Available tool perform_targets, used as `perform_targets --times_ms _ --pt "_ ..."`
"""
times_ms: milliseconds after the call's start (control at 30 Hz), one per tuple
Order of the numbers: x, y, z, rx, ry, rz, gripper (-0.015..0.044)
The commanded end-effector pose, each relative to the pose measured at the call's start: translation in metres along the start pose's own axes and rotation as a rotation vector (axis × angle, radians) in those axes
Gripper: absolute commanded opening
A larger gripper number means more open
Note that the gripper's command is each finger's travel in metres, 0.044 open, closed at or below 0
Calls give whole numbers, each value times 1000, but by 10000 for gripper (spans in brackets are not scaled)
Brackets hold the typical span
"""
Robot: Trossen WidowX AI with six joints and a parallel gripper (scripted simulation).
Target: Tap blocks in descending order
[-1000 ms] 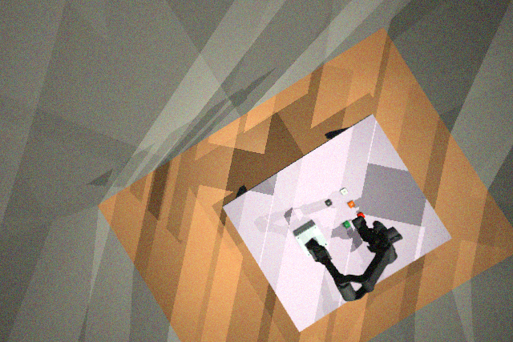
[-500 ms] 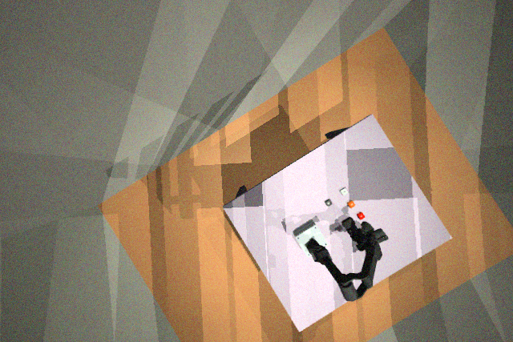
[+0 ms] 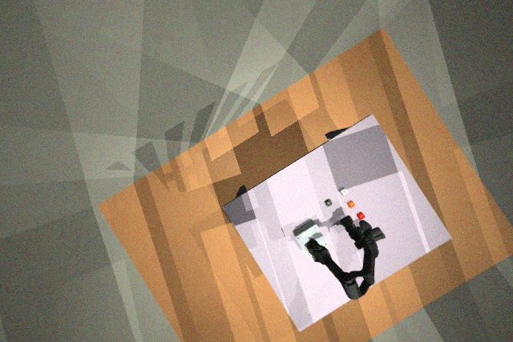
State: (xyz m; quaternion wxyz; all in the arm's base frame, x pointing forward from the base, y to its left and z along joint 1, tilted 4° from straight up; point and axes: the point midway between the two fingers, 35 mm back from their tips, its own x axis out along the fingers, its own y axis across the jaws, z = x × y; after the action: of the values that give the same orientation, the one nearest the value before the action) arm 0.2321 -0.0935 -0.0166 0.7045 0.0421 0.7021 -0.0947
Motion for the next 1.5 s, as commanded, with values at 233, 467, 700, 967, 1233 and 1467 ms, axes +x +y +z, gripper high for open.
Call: perform_targets --times_ms 233,467,700,967,1233,1467 --pt "16 0 -2 -5 4 0 20" --pt "-5 0 -1 -3 3 0 20" --pt "-24 0 0 -5 3 0 20" --pt "-95 0 -1 -5 3 0 20" --pt "-104 49 51 -4 -3 8 20" --pt "-103 157 103 -4 -7 18 20"
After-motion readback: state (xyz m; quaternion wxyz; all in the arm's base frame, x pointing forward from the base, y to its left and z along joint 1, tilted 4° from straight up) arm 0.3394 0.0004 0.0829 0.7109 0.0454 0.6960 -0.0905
